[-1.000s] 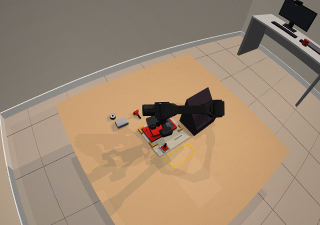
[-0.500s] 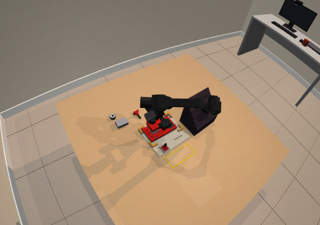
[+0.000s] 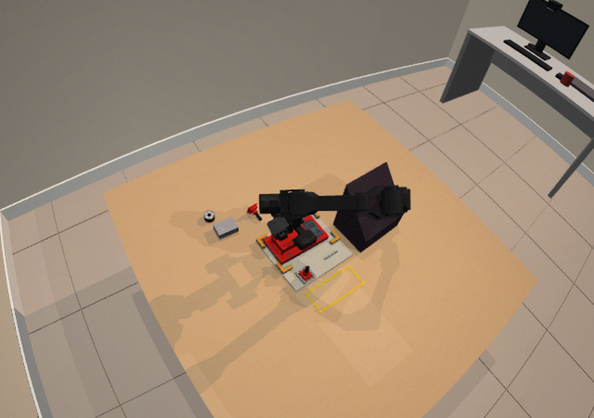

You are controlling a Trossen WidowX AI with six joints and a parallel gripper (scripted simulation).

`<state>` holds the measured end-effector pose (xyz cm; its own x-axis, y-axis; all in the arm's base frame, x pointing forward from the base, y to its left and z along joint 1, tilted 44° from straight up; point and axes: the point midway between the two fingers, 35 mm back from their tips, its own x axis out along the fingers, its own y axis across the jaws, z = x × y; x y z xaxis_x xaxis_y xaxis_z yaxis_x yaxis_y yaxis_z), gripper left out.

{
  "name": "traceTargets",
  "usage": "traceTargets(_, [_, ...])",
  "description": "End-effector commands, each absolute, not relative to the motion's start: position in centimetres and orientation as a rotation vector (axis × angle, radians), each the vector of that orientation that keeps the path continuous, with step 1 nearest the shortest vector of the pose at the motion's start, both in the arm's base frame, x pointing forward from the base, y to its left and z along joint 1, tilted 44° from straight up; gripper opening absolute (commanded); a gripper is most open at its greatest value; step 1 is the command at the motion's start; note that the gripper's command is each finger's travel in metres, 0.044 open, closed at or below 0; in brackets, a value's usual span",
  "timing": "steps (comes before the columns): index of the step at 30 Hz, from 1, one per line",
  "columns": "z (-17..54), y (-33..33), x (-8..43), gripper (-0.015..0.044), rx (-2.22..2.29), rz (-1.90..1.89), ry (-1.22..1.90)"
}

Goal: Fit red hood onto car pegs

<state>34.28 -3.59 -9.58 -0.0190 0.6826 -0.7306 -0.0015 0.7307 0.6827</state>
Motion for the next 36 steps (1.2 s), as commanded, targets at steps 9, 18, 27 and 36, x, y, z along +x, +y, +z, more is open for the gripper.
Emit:
traceTargets(9, [-9.6,-3.8,34.4,0.0000,0.591,0.588,1.496])
traceTargets(18, [-9.9,-3.5,34.4,0.0000,0.591,0.588,1.496])
traceTargets(27, [-10.2,-3.2,34.4,0.0000,0.591,0.589,1.496])
traceTargets(36, [-10.5,-2.9,34.4,0.0000,0.591,0.589,1.496])
